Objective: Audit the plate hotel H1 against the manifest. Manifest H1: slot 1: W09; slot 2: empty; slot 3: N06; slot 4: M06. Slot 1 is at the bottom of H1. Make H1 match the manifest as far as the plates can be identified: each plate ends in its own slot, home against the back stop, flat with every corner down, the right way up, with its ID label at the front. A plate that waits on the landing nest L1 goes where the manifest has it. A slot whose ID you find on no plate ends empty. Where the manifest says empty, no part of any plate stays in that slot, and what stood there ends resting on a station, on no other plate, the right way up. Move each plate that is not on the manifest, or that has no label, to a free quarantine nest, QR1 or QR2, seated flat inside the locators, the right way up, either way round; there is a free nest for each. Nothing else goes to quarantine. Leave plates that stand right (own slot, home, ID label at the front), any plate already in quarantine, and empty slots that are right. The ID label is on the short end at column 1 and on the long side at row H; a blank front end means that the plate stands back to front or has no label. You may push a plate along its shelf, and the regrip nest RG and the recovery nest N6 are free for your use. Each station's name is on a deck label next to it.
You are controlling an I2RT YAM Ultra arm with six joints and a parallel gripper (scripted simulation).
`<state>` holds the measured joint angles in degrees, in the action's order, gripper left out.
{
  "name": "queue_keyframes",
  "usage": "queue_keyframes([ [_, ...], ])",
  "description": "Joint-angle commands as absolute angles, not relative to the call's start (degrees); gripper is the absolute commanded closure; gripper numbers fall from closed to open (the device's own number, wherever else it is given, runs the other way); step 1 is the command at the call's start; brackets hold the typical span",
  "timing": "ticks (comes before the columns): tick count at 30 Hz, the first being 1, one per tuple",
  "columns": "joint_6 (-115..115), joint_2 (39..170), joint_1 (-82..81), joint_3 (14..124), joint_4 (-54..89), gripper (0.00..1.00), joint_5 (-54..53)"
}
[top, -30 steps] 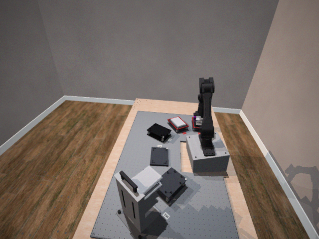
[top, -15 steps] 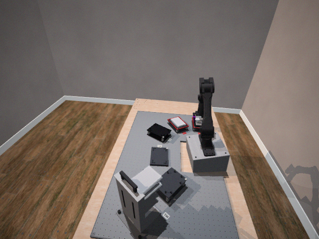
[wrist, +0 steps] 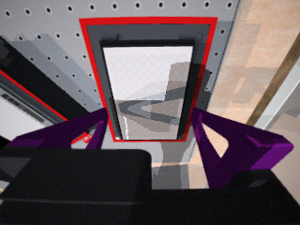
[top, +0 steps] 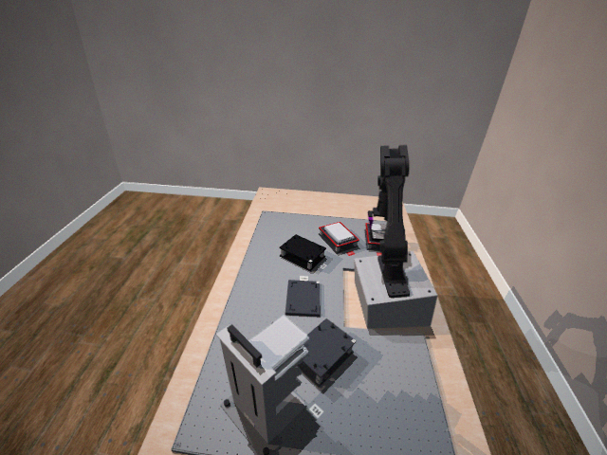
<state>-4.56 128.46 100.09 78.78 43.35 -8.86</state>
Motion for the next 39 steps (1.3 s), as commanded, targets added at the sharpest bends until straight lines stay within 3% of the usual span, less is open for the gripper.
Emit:
queue_keyframes([
  [1, -4.96, 126.13, 100.38, 79.97, 45.32, 0.0, -8.87],
  [39, -7.04, 118.88, 102.44, 90.64, 63.55, 0.0, -8.78],
])
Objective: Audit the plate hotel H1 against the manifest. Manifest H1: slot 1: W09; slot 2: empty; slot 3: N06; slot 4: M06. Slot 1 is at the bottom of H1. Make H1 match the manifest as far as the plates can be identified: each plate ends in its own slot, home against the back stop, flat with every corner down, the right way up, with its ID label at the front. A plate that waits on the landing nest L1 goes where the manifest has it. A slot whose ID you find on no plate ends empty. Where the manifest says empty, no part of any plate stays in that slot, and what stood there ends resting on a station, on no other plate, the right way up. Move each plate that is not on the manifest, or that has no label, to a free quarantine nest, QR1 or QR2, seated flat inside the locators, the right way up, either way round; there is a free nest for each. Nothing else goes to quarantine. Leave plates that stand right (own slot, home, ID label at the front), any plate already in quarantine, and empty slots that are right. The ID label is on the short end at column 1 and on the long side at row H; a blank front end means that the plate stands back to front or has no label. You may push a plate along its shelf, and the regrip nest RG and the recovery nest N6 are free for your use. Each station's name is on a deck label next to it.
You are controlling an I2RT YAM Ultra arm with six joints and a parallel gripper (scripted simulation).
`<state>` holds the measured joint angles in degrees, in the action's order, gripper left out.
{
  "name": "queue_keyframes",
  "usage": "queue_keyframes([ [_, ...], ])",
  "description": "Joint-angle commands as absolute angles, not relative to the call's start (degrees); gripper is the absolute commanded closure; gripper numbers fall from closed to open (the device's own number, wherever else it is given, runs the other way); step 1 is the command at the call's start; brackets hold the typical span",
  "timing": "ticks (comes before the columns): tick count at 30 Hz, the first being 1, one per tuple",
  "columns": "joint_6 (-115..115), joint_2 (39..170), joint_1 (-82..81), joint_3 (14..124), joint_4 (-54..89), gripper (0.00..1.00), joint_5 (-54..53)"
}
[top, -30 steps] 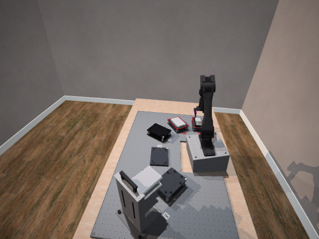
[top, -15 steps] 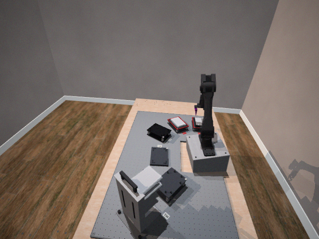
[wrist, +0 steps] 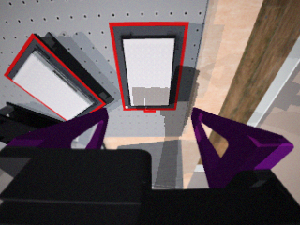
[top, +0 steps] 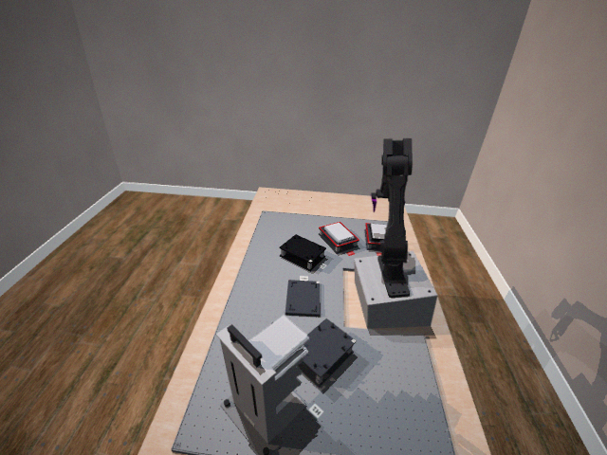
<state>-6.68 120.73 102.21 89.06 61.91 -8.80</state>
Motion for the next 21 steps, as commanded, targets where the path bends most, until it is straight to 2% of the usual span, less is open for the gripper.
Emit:
queue_keyframes([
  [1, -7.1, 118.76, 102.5, 91.07, 64.12, 0.0, -8.78],
  [21, -8.19, 117.51, 103.57, 100.1, 74.56, 0.0, -8.73],
])
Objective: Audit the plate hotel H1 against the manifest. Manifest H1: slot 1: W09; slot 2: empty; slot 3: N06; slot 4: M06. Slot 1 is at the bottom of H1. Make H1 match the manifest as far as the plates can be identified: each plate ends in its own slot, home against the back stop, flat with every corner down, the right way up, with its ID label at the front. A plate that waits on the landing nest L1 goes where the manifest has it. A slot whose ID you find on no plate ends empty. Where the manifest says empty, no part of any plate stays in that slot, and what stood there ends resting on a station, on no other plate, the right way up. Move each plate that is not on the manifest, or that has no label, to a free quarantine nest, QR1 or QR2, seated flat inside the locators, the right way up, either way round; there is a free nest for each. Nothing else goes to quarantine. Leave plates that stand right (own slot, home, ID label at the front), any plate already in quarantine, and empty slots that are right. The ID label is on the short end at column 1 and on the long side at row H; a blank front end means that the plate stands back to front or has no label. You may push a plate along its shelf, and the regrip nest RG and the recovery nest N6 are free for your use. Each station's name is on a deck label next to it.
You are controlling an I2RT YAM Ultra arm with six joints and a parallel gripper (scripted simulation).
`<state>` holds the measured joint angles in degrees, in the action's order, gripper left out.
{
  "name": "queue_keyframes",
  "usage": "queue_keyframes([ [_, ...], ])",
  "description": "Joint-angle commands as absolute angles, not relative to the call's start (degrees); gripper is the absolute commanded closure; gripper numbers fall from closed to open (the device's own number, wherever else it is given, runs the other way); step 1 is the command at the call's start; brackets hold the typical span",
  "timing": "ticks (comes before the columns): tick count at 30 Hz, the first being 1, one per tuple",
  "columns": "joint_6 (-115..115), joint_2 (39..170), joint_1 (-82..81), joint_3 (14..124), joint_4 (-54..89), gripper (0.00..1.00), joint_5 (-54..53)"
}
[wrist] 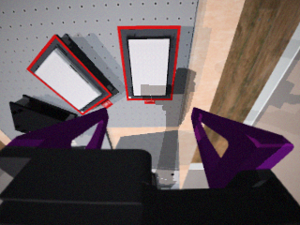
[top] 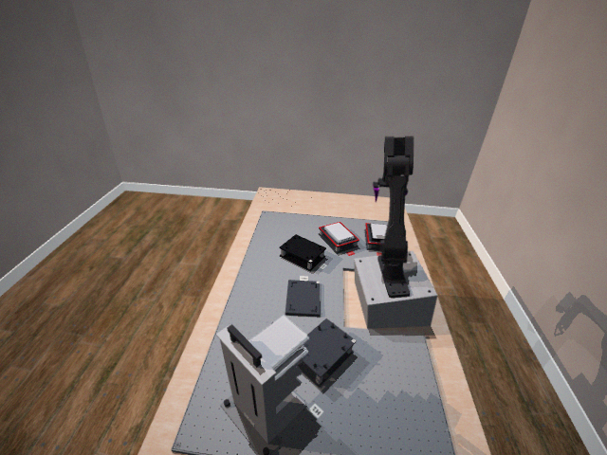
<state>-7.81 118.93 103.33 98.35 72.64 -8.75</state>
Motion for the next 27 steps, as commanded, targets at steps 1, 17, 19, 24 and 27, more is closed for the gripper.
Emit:
queue_keyframes([
  [1, -8.25, 117.49, 103.63, 100.68, 75.17, 0.0, -8.73],
  [17, -6.85, 116.08, 102.25, 102.61, 78.31, 0.0, -8.79],
  [19, -5.96, 115.37, 101.36, 101.8, 78.08, 0.0, -8.83],
  [24, -4.59, 114.34, 100.01, 100.67, 77.77, 0.0, -8.88],
  [27, -3.2, 113.38, 98.63, 99.65, 77.49, 0.0, -8.93],
])
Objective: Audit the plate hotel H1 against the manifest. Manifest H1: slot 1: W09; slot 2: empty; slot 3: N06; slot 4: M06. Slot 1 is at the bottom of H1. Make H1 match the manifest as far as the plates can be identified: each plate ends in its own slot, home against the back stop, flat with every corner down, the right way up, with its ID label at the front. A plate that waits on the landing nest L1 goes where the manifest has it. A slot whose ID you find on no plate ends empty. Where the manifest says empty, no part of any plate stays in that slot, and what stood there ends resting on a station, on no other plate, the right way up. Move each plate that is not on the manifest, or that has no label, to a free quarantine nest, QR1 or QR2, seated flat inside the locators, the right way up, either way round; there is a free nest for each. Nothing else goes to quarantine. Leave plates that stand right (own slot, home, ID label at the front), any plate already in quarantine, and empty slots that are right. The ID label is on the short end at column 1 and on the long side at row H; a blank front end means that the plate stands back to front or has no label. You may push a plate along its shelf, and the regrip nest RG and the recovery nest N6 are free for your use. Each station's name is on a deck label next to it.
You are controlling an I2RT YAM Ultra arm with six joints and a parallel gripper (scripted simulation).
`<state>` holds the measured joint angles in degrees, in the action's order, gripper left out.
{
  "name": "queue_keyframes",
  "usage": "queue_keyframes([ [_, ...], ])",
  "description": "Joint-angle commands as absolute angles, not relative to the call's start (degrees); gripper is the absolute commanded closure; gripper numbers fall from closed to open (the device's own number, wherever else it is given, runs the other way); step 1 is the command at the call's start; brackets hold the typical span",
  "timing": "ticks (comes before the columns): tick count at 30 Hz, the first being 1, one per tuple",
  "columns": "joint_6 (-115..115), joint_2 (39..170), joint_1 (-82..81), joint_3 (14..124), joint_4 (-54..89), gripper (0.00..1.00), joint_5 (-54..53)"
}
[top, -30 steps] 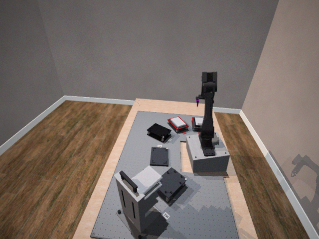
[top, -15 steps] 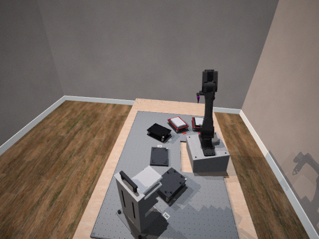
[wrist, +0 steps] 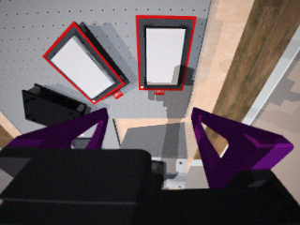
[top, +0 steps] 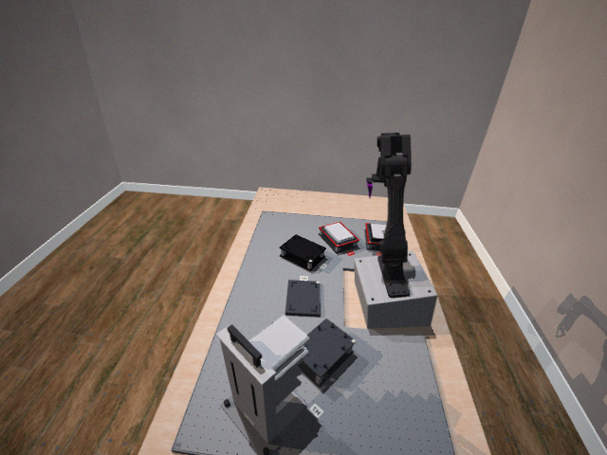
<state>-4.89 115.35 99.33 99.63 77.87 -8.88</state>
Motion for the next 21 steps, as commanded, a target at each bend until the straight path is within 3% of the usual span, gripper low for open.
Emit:
queue_keyframes([
  [1, -2.72, 113.07, 98.17, 99.32, 77.41, 0.0, -8.95],
  [21, 6.25, 108.6, 89.3, 95.28, 76.44, 0.0, -9.13],
])
